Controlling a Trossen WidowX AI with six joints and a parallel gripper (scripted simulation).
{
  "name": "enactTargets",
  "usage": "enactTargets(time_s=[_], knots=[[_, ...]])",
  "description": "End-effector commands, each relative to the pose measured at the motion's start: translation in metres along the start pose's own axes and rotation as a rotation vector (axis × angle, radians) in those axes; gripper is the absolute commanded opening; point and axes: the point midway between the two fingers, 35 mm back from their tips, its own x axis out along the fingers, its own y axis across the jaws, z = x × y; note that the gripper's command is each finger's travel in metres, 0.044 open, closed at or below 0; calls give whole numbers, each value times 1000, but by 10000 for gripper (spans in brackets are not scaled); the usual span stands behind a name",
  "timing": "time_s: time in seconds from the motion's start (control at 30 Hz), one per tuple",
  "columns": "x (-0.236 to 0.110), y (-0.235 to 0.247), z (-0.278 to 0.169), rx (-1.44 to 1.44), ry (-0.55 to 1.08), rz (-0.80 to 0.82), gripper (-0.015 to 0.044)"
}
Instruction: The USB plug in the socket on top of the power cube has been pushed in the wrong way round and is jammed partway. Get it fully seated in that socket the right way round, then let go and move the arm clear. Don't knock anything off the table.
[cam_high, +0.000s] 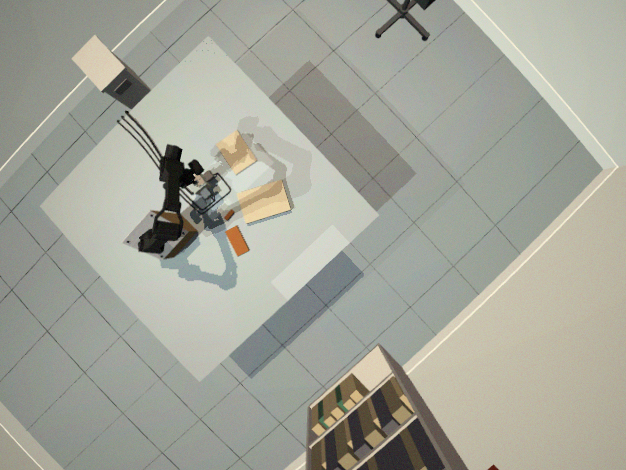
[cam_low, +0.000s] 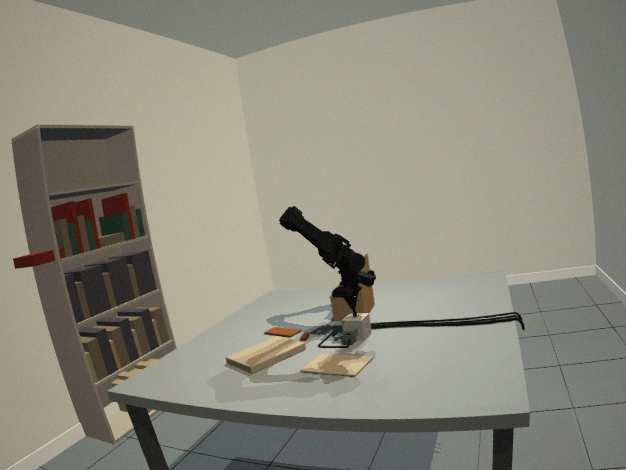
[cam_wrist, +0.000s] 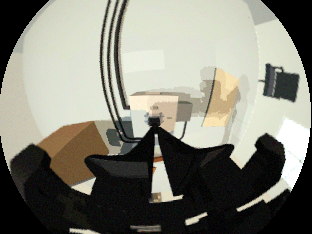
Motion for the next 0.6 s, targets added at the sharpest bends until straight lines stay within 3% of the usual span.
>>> enactTargets(time_s=[0.0, 0.57], knots=[[1, 0, 0, -5, 3, -3, 0], [3, 0, 0, -5, 4, -3, 0]])
